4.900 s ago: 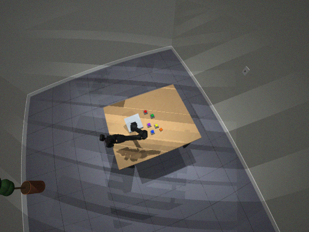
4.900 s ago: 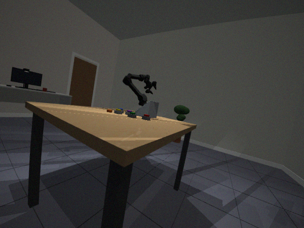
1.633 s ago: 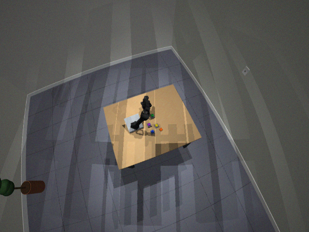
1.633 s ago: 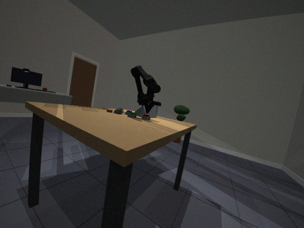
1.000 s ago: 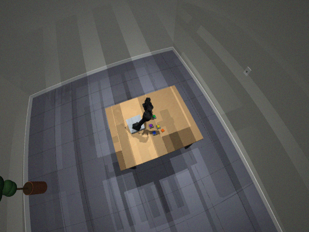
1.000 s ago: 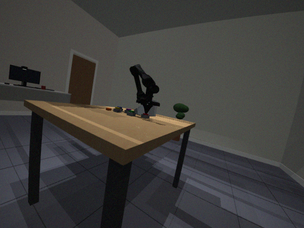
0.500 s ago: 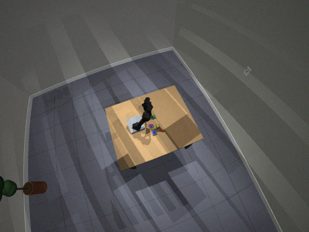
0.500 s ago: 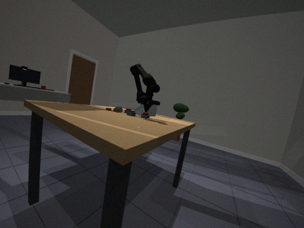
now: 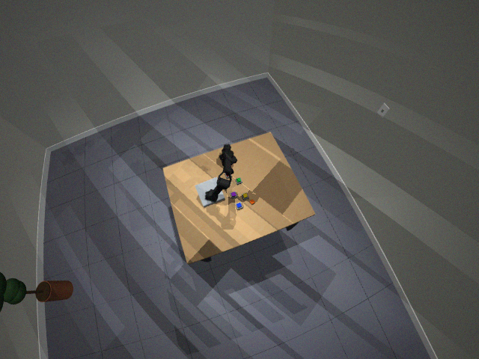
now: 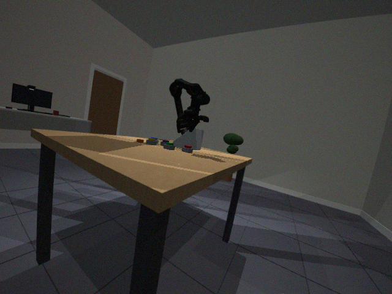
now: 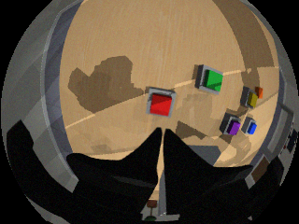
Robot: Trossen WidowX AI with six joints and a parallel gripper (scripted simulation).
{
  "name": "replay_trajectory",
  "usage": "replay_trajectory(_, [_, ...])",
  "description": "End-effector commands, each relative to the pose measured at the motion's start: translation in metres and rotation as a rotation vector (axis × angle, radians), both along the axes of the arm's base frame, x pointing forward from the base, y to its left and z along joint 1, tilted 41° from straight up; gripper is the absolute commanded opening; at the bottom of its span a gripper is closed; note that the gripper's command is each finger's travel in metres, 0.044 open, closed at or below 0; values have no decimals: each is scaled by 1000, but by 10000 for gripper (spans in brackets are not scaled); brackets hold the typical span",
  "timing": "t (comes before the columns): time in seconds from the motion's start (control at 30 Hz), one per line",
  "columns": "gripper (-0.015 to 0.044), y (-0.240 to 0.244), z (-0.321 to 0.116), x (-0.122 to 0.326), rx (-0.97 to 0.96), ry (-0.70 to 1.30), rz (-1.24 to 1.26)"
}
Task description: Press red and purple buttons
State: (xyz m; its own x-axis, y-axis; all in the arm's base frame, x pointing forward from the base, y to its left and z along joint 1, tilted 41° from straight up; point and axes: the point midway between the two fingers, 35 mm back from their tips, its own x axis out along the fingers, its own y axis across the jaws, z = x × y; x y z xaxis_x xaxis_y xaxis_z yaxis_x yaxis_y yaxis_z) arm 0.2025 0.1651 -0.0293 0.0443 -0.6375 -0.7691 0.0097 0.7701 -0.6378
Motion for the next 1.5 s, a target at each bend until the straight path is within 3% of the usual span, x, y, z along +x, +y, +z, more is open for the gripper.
replay_trajectory(0.0, [20, 0, 8, 0, 2, 2, -14])
replay_trajectory(0.6, [20, -143, 125, -21, -10, 5, -14])
replay_trajectory(0.8, [20, -148, 125, -22, -12, 5, -12])
replay_trajectory(1.0, [20, -186, 82, -20, -14, 4, -12])
replay_trajectory(1.47, [20, -197, 68, -19, -14, 4, -12])
